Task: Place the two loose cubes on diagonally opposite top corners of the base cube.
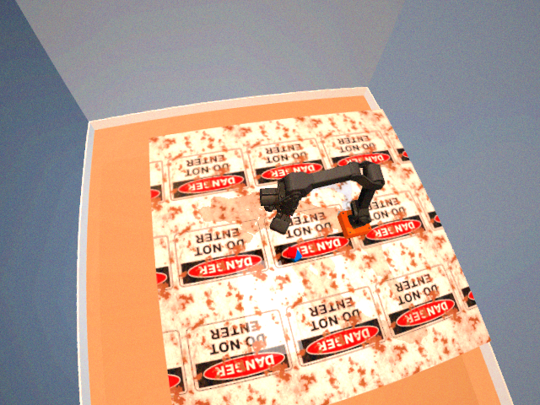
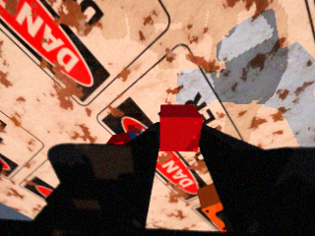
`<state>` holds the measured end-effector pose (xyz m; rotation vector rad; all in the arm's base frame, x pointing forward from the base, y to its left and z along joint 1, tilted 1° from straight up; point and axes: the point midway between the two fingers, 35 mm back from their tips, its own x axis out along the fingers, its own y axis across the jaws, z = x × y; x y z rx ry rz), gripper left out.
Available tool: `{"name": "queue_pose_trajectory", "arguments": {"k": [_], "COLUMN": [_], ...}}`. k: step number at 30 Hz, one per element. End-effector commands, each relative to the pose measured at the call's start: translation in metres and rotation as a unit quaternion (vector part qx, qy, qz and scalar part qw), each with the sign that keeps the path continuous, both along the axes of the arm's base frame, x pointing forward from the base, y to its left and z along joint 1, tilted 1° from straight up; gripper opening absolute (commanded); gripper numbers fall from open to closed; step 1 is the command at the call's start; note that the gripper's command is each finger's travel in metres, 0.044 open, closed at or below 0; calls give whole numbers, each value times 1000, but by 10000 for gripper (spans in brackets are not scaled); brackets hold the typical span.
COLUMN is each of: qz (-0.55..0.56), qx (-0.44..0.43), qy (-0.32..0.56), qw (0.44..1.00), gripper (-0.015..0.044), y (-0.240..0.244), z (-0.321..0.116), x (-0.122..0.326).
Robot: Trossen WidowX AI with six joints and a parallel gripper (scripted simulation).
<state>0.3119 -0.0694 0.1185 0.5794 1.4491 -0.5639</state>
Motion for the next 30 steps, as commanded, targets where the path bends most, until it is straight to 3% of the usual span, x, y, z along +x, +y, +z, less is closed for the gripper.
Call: {"name": "queue_pose_trajectory", "arguments": {"k": [1,30], "qz": [11,99], "qx": [-2,-2], "qy": [0,1], "qw": [1000,995], "gripper": [105,105], "y": [13,101], "z": [-1,-7], "x": [-1,-15]}}
